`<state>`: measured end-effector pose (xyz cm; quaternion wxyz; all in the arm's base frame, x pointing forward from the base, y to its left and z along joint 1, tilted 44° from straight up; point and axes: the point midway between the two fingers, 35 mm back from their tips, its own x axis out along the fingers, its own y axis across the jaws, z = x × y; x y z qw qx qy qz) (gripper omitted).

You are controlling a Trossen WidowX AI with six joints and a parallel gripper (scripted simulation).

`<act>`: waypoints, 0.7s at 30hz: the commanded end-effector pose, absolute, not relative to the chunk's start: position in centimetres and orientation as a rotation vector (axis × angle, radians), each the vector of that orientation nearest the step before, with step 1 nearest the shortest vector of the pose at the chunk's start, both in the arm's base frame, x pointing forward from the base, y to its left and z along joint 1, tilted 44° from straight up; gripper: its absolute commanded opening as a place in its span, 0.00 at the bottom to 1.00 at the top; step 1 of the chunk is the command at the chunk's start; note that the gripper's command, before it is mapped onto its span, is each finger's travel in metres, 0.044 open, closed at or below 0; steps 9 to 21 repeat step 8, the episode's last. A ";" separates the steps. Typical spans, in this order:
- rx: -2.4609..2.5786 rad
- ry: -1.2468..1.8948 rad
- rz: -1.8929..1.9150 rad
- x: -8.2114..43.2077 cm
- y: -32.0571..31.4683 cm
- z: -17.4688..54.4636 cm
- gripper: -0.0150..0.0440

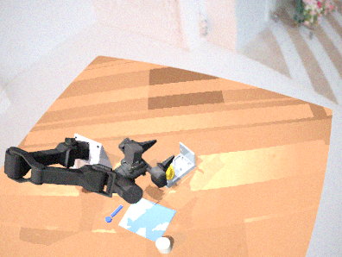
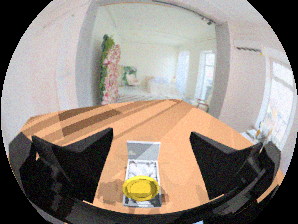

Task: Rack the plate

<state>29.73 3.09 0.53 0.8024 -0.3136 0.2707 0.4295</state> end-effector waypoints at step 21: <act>-0.523 0.869 0.852 29.2 4.1 0.0 0.93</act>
